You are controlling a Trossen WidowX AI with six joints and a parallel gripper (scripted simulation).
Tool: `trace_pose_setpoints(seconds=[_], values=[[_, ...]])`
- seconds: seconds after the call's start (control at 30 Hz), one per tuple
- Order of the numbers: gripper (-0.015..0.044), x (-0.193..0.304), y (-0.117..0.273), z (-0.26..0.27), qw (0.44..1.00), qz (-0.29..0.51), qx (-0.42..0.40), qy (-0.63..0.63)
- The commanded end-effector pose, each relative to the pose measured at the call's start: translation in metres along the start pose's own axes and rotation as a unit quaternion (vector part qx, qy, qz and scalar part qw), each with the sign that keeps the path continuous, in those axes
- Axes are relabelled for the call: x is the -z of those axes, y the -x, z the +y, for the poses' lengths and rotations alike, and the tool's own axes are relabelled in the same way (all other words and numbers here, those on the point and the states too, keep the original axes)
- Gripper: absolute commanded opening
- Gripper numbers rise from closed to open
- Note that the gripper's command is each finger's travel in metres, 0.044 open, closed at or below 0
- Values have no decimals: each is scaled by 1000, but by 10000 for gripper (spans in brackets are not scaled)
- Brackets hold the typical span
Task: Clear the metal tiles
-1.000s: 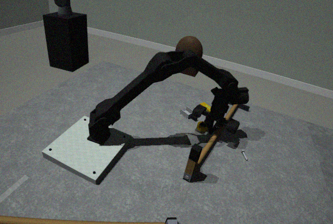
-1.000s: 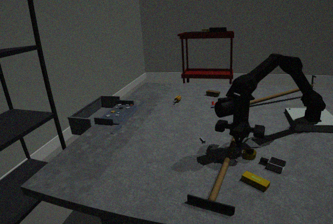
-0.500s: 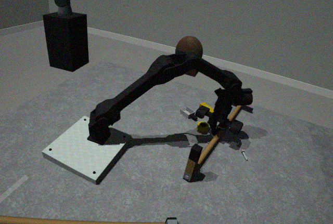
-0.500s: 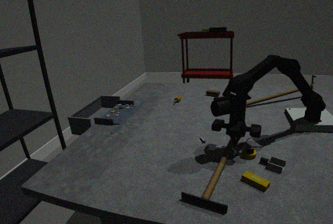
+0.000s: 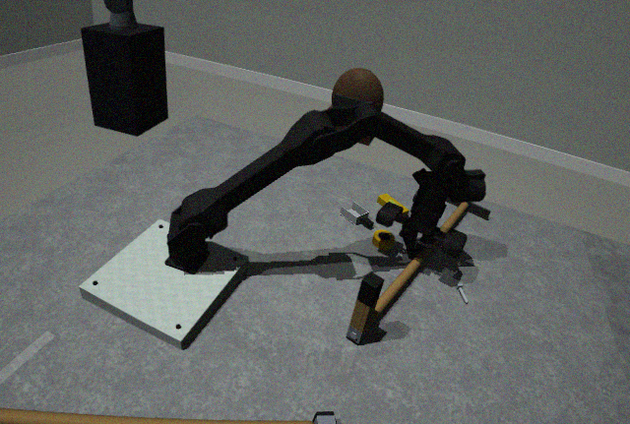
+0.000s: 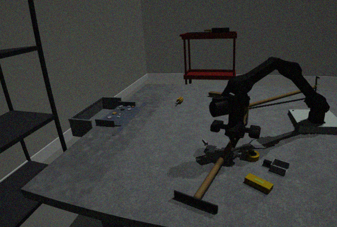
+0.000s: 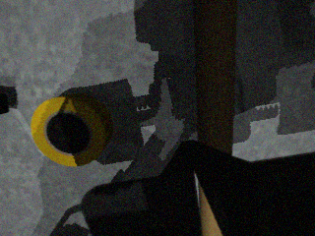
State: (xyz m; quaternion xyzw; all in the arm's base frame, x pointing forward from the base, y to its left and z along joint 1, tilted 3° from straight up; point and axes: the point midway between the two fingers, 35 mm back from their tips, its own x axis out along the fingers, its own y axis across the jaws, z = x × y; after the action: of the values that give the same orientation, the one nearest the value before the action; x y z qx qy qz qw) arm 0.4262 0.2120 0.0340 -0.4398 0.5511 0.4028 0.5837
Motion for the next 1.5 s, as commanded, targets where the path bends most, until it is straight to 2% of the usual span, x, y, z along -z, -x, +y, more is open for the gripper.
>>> trace_pose_setpoints(seconds=[0.0, 1.47], values=[[0, 1, -3, -7, 1000, 2, 2, 1], [0, 8, -5, -49, 1000, 0, 7, 0]])
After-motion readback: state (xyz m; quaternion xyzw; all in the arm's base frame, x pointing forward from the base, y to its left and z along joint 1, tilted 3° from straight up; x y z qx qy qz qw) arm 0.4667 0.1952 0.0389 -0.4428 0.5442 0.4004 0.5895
